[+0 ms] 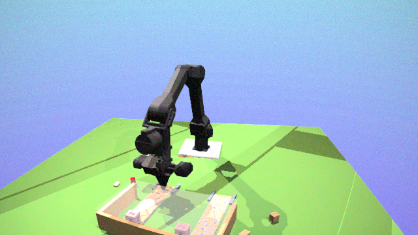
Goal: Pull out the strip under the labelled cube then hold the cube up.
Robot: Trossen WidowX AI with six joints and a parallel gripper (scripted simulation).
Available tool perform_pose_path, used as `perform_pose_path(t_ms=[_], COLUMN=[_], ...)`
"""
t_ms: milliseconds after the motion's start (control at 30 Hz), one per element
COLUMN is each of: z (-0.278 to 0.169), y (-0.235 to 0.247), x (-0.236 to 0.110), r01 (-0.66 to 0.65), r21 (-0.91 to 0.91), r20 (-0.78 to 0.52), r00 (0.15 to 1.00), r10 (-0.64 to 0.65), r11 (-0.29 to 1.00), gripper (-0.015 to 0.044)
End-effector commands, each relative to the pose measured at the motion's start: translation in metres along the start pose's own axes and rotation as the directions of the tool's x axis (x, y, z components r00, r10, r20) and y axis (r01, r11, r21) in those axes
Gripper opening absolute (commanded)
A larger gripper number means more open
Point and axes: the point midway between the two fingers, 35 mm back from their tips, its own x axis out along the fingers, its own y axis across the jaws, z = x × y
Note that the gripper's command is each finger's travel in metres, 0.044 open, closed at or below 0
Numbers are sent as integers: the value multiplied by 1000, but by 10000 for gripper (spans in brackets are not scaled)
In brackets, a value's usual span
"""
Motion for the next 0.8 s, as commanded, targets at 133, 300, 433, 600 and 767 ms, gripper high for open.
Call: perform_pose_path(t_ms=[133, 300, 433, 600, 767], z=[-17, -25, -31, -39, -46], y=[0, 0, 0, 0, 1], x=[4, 4, 4, 4, 4], r01=[2, 2, 2, 2, 2], r21=[2, 2, 2, 2, 2], r20=[-19, -20, -20, -21, -22], r00=[1000, 1000, 1000, 1000, 1000], r10=[-2, -2, -2, -2, -2], r11=[1000, 1000, 1000, 1000, 1000], gripper=[0, 0, 0, 0, 0])
